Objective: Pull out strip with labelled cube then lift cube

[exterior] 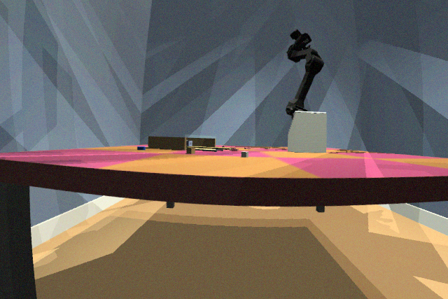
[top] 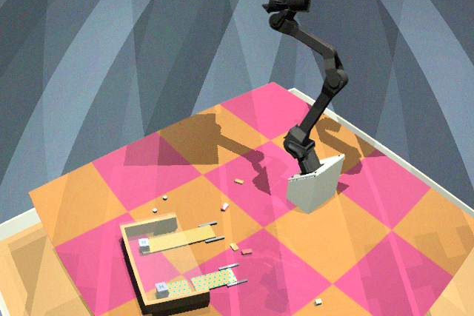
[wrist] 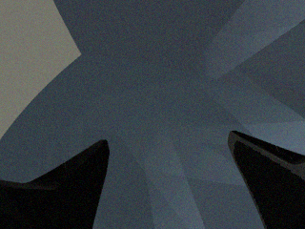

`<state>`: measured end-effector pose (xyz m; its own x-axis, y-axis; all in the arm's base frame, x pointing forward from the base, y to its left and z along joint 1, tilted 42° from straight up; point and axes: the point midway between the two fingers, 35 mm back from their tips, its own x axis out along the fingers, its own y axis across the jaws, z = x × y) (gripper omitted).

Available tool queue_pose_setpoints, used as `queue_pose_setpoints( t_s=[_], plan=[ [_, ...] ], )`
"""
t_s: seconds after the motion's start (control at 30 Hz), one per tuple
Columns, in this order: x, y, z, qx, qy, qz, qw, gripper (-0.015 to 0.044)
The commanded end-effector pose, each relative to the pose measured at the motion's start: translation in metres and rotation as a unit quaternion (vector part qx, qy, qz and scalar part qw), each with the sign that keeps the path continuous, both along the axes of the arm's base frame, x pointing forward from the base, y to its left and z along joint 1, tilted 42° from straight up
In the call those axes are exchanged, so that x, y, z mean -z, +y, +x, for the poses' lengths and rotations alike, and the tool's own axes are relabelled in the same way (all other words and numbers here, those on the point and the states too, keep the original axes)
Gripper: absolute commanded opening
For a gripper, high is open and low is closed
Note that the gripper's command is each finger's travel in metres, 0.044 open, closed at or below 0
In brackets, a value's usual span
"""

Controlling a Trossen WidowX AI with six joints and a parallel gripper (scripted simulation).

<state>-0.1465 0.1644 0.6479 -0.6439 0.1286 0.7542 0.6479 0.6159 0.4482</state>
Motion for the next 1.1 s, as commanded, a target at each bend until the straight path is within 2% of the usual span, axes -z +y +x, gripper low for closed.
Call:
queue_pose_setpoints(
  t_s=[0.0, 0.13, 0.3, 0.5, 0.8, 1.07],
  plan=[
    [-0.001, -0.001, 0.001, 0.001, 0.001, 0.002, 1.0, 0.04],
    [-0.011, -0.035, 0.012, 0.017, 0.028, 0.048, 0.998, 0.04],
    [-0.016, -0.114, 0.028, -0.029, 0.057, 0.133, 0.989, 0.04],
    [-0.007, -0.21, 0.074, -0.086, 0.112, 0.242, 0.96, 0.04],
    [0.04, -0.315, 0.183, -0.162, 0.232, 0.376, 0.882, 0.04],
    [0.112, -0.356, 0.298, -0.208, 0.362, 0.462, 0.782, 0.04]
  ],
)
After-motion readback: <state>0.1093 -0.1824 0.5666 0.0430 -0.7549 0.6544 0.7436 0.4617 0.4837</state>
